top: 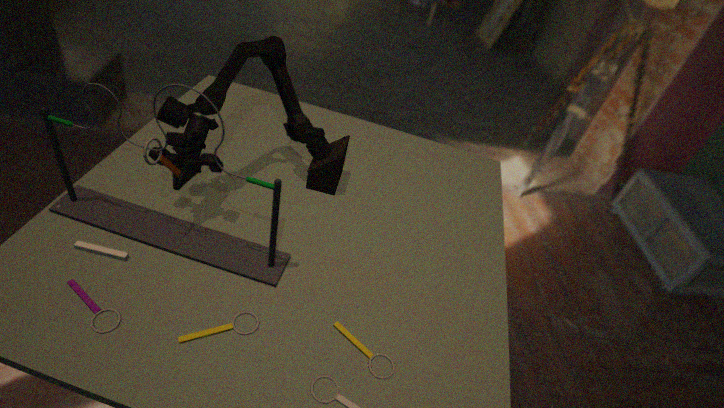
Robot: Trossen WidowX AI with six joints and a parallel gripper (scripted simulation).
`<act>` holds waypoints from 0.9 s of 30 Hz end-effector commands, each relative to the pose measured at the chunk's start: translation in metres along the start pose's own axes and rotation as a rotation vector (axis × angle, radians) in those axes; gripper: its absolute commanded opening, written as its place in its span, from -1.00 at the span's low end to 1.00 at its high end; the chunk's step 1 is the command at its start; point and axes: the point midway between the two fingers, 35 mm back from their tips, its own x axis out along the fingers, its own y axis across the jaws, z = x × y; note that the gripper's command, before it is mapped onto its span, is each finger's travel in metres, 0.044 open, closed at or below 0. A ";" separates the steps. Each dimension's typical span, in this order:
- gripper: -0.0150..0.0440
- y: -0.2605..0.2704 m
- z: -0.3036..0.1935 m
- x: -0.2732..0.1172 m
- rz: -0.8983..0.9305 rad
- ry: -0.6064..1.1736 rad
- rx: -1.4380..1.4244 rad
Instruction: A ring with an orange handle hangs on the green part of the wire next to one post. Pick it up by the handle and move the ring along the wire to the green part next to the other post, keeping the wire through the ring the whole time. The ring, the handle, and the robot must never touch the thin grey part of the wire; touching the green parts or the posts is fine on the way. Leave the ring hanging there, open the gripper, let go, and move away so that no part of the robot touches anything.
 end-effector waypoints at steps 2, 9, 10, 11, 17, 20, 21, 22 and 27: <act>-1.00 0.014 0.002 -0.001 0.041 -0.012 0.062; -1.00 0.035 0.004 -0.001 0.103 -0.018 0.172; -1.00 0.039 0.005 -0.001 0.115 -0.019 0.192; -1.00 0.042 0.006 -0.001 0.126 -0.020 0.212; -1.00 0.064 0.012 -0.004 0.196 -0.026 0.336; -1.00 0.075 0.016 -0.005 0.232 -0.029 0.400; -1.00 0.079 0.017 -0.006 0.244 -0.030 0.422; -1.00 0.082 0.019 -0.007 0.257 -0.031 0.444; -1.00 0.099 0.028 -0.011 0.318 -0.037 0.553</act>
